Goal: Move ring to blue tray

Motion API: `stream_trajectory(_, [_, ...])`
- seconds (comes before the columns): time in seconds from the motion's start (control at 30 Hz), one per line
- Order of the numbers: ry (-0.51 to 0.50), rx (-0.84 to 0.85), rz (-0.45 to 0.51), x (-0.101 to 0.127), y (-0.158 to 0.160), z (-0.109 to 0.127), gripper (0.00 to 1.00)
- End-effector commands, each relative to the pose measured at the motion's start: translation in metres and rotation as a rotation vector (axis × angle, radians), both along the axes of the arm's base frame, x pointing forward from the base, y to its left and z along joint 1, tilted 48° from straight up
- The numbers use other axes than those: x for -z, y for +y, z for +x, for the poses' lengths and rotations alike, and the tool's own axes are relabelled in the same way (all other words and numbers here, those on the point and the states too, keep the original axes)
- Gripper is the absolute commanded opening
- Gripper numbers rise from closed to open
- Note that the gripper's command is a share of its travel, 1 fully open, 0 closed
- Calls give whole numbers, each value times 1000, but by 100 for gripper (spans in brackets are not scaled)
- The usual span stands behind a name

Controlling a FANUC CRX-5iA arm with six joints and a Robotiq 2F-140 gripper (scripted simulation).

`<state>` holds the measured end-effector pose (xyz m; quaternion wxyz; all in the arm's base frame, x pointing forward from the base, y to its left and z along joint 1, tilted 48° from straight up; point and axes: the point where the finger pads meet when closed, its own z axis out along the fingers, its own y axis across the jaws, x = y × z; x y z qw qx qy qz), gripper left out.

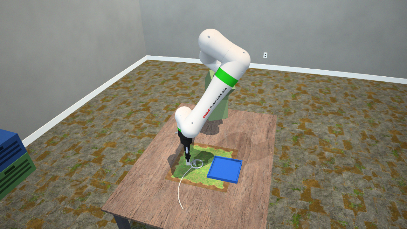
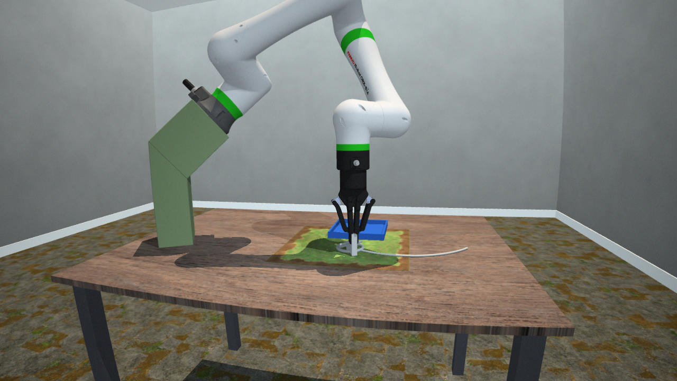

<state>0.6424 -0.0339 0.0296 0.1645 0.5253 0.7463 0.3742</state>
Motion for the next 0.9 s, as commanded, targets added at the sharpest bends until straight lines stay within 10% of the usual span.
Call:
stream_trajectory(0.0, [-1, 1, -1, -1, 1, -1, 10])
stream_trajectory(0.87, [-1, 1, -1, -24, -8, -24, 10])
